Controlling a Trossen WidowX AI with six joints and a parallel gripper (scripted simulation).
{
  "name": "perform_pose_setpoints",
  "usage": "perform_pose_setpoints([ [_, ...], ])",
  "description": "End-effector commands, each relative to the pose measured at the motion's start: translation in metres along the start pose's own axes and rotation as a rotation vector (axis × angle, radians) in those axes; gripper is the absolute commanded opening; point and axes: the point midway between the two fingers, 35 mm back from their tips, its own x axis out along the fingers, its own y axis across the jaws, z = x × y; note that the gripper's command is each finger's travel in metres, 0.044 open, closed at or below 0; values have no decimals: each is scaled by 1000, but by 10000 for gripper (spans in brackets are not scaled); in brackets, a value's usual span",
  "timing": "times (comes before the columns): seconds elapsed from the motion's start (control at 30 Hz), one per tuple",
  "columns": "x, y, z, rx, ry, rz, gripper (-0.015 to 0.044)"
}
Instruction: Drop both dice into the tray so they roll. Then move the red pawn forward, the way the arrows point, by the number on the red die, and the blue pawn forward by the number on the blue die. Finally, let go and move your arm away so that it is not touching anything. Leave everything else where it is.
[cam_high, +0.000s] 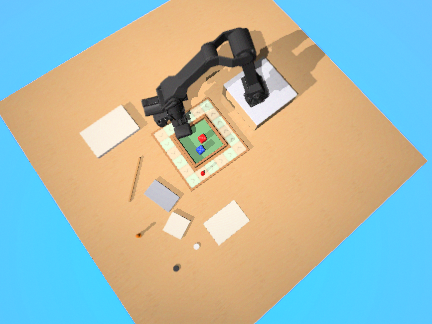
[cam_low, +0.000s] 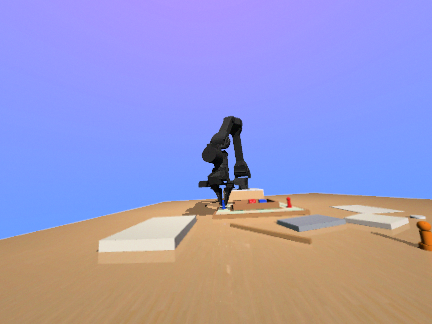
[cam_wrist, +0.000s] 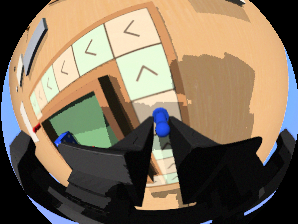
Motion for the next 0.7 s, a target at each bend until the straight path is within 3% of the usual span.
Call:
perform_pose_setpoints([
  [0.0, -1, 0, 0, 0, -2, 0, 157],
  [0.13, -3, 0, 1, 0, -1, 0, 263],
  [0.27, -48, 0, 1, -1, 1, 5, 368],
  [0.37, -50, 0, 1, -1, 1, 5, 440],
  [0.53, -60, 5, -5, -16, 1, 5, 440],
  [0.67, -90, 36, -42, -105, 4, 8, 440],
])
